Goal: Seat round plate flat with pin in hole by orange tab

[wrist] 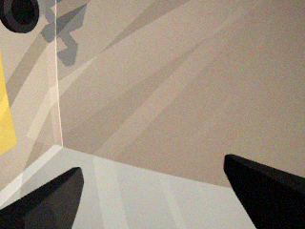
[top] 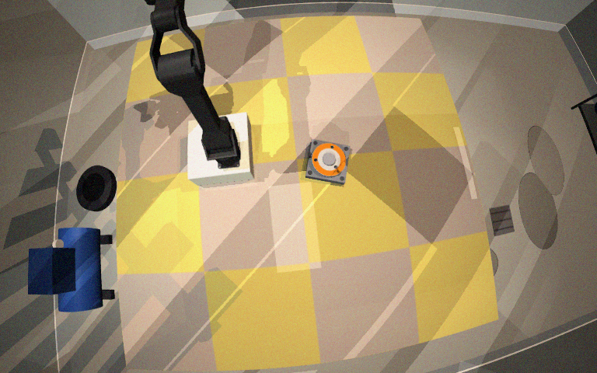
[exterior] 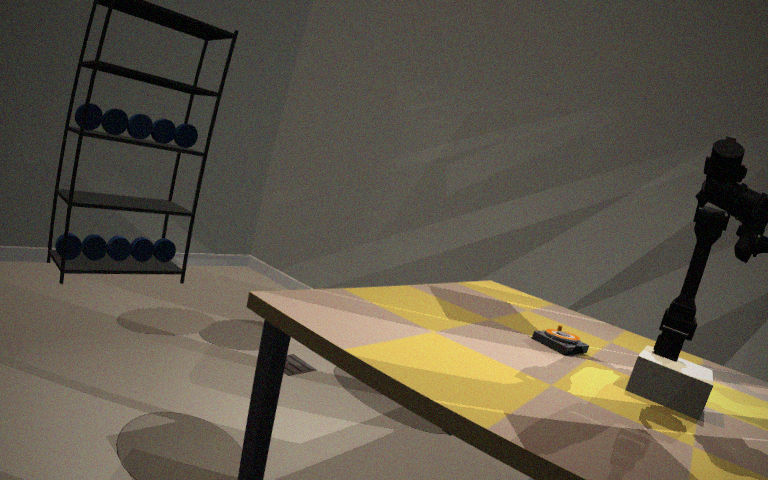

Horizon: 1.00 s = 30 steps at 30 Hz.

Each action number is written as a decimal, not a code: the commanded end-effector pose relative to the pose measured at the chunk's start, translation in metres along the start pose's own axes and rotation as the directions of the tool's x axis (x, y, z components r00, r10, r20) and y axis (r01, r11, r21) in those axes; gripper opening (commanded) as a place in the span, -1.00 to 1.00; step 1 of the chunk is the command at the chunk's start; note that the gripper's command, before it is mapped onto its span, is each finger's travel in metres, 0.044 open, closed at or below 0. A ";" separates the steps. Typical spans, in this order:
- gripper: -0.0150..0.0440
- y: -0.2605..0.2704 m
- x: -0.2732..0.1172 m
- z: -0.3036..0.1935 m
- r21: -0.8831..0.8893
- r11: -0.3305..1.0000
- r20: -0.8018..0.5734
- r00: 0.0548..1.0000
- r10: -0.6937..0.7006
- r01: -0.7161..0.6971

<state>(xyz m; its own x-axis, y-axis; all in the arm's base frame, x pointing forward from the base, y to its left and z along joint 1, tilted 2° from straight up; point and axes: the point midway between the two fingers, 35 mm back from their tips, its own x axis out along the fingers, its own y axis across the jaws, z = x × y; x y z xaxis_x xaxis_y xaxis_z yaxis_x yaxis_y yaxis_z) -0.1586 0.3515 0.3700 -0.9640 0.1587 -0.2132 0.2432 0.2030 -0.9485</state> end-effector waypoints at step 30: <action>-0.49 0.297 -0.402 0.088 0.397 -0.114 -0.324 0.255 0.911 0.911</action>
<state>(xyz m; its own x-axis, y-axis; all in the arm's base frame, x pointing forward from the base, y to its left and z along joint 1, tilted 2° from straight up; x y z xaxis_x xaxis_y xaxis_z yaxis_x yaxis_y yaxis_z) 0.2704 0.2903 0.1682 -0.0364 0.5874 -0.8085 -0.8740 -0.4109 -0.2592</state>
